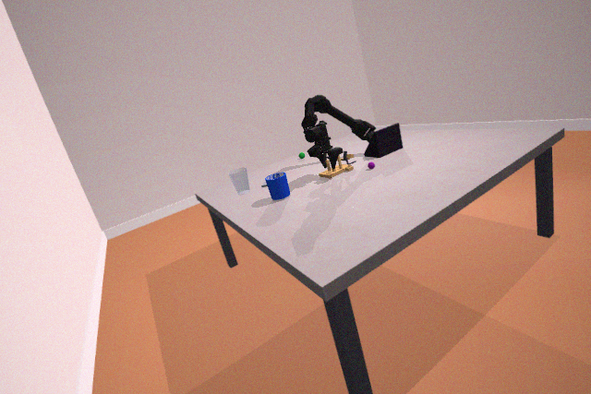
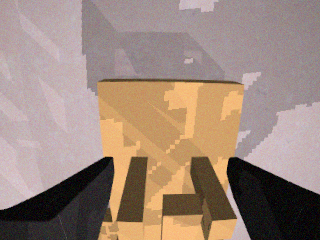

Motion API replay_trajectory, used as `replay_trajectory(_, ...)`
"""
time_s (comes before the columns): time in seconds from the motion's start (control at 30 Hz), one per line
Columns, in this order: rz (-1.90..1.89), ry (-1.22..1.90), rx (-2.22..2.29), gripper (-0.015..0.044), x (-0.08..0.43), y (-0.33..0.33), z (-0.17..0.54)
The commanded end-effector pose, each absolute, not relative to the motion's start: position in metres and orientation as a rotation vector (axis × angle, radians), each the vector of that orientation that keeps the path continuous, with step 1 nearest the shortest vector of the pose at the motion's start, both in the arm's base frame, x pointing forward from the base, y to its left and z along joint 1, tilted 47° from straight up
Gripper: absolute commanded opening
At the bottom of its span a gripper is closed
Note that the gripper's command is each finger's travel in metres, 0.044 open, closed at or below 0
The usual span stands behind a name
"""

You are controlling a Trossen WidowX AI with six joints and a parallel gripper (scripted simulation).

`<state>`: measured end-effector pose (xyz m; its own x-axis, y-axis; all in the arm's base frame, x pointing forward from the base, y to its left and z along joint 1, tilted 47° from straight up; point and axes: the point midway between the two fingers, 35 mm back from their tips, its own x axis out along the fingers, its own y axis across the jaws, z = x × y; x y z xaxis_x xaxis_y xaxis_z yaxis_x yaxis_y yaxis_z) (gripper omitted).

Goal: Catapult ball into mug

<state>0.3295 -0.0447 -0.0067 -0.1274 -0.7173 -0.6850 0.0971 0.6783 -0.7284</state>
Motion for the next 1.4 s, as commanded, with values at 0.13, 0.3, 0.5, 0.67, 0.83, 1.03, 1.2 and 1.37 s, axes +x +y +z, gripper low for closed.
replay_trajectory(0.13,-0.756,1.552,-0.528,0.0138,0.330,-0.044,-0.006)
replay_trajectory(0.3,-0.756,1.552,-0.528,0.0085,0.330,-0.042,-0.005)
replay_trajectory(0.5,-0.755,1.553,-0.527,0.0000,0.336,-0.008,0.027)
replay_trajectory(0.67,-0.753,1.555,-0.532,0.0000,0.336,-0.010,0.025)
replay_trajectory(0.83,-0.752,1.555,-0.533,0.0000,0.335,-0.016,0.019)
replay_trajectory(1.03,-0.752,1.555,-0.534,0.0000,0.334,-0.023,0.012)
replay_trajectory(1.2,-0.752,1.555,-0.535,0.0000,0.333,-0.029,0.006)
replay_trajectory(1.37,-0.752,1.555,-0.536,0.0000,0.332,-0.035,0.001)
